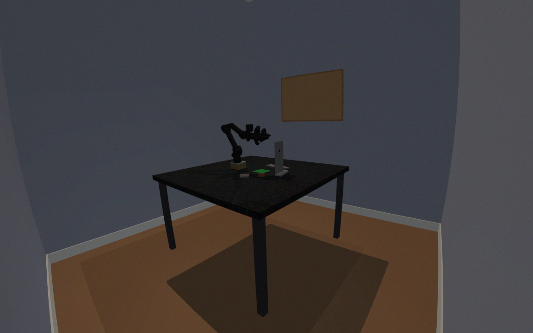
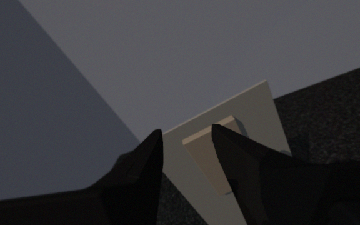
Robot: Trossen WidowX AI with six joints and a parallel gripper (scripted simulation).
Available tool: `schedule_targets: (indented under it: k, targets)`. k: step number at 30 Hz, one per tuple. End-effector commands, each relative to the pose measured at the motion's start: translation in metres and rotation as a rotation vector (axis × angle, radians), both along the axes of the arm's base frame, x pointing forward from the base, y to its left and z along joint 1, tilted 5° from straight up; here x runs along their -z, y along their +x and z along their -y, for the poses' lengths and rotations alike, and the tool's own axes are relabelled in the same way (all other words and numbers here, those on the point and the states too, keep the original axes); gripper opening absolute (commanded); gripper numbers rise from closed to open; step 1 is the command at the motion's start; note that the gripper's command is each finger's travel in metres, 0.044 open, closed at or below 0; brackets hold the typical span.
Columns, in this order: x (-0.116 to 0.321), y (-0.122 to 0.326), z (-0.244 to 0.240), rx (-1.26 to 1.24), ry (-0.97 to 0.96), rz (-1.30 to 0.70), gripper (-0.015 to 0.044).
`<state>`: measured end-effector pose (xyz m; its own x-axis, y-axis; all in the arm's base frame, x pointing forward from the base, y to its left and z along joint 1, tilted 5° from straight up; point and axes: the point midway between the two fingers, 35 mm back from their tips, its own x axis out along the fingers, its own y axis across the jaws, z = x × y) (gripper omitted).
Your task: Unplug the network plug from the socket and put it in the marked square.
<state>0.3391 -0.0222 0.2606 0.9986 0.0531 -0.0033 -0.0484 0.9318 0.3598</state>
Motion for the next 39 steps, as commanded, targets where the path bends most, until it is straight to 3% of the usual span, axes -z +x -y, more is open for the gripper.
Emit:
schedule_targets:
  k: [1, 29, 39]
  targets:
    - [0.015, 0.002, 0.005, -0.03, 0.126, -0.007, 0.0156]
    - [0.12, -0.047, 0.026, -0.202, 1.076, -0.187, 0.0156]
    - [0.12, -0.032, 0.027, -0.206, 1.097, -0.193, 0.0156]
